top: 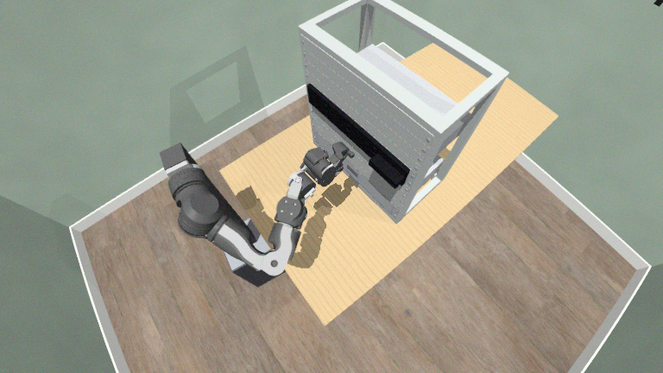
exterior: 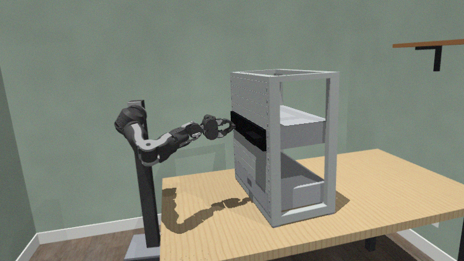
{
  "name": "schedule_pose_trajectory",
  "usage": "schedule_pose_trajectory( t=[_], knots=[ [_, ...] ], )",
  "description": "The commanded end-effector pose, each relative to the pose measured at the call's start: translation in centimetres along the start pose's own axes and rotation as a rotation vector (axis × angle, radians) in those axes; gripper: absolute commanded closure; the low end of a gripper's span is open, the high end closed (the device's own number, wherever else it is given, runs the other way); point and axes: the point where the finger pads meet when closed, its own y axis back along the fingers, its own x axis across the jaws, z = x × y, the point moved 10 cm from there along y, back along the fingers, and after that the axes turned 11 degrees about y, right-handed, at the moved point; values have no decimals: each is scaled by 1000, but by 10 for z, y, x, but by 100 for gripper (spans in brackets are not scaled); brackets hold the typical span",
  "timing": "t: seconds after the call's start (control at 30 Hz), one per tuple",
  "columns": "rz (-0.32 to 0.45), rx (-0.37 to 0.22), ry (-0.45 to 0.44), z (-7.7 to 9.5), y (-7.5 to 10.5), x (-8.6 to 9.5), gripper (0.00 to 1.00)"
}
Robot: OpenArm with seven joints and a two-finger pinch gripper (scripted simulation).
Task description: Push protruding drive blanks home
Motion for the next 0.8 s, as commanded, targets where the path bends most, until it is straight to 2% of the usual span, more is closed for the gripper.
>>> schedule_pose_trajectory(
  t=[0.0,0.17,0.3,0.6,0.77],
  knots=[
    [-2,-12,-14,0,-2,1,100],
    [-2,-13,-14,0,28,1,100],
    [-2,-13,-14,0,40,1,100],
    [-5,-14,-14,0,43,0,100],
    [-7,-15,-15,11,43,-9,100]
  ],
)
